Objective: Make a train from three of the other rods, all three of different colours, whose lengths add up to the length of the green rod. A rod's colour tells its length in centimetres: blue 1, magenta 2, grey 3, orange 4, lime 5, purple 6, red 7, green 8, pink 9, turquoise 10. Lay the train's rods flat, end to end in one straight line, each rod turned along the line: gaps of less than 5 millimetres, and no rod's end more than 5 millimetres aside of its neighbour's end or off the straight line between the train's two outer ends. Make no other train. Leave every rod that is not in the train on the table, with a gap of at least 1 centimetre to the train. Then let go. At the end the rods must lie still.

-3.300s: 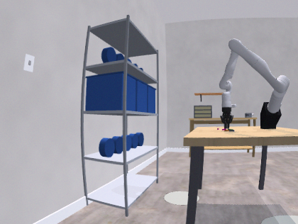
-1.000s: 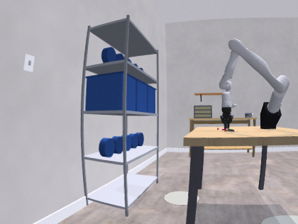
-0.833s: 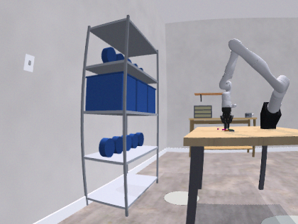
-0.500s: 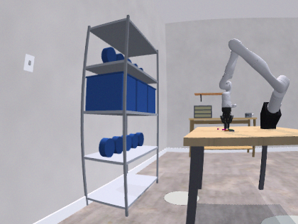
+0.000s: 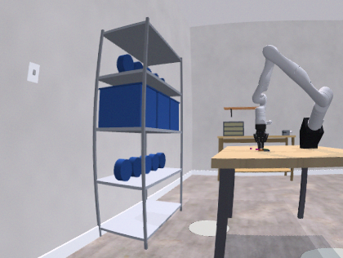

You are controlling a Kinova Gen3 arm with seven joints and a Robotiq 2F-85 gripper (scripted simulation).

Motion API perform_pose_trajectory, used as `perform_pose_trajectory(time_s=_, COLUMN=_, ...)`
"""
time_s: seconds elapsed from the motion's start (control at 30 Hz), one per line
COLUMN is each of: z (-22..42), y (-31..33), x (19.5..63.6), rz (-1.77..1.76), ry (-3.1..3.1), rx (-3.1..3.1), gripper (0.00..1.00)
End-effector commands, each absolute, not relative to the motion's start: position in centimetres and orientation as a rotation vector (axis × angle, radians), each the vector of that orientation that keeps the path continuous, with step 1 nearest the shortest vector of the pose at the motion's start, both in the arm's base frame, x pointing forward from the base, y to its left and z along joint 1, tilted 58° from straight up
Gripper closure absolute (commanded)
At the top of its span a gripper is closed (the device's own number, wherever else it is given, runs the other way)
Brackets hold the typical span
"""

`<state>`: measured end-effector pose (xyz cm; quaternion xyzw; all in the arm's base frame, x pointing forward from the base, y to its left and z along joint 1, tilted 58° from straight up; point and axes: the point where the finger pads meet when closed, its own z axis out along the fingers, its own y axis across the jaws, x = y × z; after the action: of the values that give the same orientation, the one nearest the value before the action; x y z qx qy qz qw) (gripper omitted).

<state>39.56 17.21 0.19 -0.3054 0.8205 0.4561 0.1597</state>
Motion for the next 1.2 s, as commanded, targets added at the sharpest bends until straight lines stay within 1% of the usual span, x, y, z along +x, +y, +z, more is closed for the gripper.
perform_pose_trajectory(time_s=0.0, z=0.05, y=17.45, x=39.5, rz=1.306, ry=2.344, rx=-0.873, gripper=0.76)
perform_pose_trajectory(time_s=1.17, z=-0.45, y=18.25, x=39.49, rz=1.306, ry=2.344, rx=-0.873, gripper=0.76)
